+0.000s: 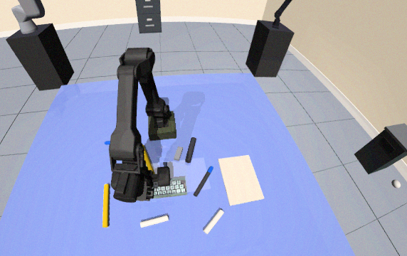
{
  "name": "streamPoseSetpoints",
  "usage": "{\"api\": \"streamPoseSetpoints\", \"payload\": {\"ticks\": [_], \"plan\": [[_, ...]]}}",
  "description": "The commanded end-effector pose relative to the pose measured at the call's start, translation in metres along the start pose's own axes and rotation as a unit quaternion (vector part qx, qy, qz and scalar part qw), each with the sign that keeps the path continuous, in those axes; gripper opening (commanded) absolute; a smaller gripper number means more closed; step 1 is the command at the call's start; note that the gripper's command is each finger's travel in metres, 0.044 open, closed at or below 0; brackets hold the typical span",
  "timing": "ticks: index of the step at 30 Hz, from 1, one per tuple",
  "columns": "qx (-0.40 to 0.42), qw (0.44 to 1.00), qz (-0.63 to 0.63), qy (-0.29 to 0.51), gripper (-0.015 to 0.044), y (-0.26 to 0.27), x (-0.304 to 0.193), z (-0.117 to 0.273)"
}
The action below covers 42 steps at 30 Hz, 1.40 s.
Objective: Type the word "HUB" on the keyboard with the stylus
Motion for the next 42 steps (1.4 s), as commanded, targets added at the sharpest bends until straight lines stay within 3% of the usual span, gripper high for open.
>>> {"api": "streamPoseSetpoints", "payload": {"ticks": [1, 11, 23, 30, 42], "plan": [[0.001, 1.0, 0.008, 0.001, 0.0, -0.003, 0.0, 0.0], [0.002, 1.0, 0.008, 0.002, 0.0, 0.018, -0.03, 0.0], [0.002, 1.0, 0.008, 0.002, 0.0, 0.02, -0.03, 0.0], [0.005, 1.0, 0.008, 0.002, 0.0, 0.086, -0.036, 0.0], [0.005, 1.0, 0.008, 0.002, 0.0, 0.087, -0.037, 0.003]]}}
Point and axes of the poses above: the point midway between the two fingers, 35 mm back from their tips, its own z axis back along the fingers, its own y axis across the jaws, x = y × z, the point moved 6 cm from there along z, back along the fingers, and after that the axes turned 5 degrees about -z, right-handed, at the moved point
